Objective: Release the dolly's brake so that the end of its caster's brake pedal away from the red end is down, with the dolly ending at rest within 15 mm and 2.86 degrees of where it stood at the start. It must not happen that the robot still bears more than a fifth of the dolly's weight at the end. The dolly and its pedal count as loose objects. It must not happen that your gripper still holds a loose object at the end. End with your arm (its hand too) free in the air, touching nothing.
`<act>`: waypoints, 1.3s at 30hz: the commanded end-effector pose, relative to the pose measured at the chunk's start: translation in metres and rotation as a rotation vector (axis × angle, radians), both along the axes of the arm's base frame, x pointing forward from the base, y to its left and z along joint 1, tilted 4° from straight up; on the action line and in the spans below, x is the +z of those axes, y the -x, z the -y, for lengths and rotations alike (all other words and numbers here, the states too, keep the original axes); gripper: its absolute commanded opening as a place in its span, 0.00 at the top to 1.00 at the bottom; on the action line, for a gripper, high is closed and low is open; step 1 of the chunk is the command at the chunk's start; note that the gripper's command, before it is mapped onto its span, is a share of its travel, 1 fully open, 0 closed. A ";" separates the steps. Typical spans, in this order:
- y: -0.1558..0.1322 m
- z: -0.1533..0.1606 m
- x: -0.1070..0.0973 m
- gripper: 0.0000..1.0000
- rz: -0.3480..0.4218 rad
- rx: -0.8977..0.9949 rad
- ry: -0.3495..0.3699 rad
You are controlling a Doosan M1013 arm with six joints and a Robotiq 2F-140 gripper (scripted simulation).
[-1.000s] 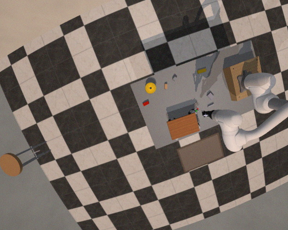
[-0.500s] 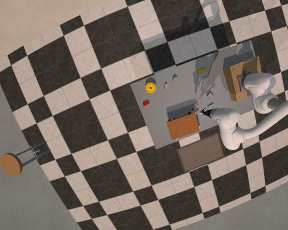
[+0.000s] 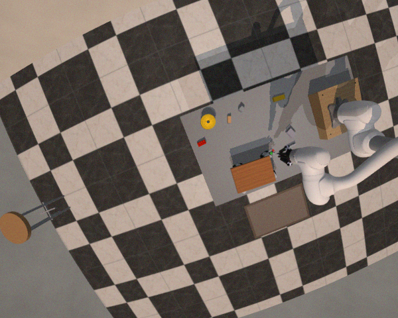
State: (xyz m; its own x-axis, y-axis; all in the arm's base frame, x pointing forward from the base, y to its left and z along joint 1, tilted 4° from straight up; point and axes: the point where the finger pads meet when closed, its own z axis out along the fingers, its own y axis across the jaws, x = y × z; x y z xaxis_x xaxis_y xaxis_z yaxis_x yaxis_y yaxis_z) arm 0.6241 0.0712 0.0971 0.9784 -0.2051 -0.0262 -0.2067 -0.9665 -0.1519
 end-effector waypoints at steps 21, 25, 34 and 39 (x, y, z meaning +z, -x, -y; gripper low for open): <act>0.000 0.000 -0.002 1.00 -0.137 -0.970 0.083; 0.000 0.000 -0.002 1.00 -0.137 -0.970 0.083; 0.000 0.000 -0.002 1.00 -0.137 -0.970 0.083; 0.000 0.000 -0.002 1.00 -0.137 -0.970 0.083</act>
State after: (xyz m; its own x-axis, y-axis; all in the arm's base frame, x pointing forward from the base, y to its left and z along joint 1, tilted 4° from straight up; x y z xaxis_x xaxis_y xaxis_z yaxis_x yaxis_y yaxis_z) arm 0.6240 0.0714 0.0948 0.3740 -0.9243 -0.0759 -0.9272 -0.3746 -0.0069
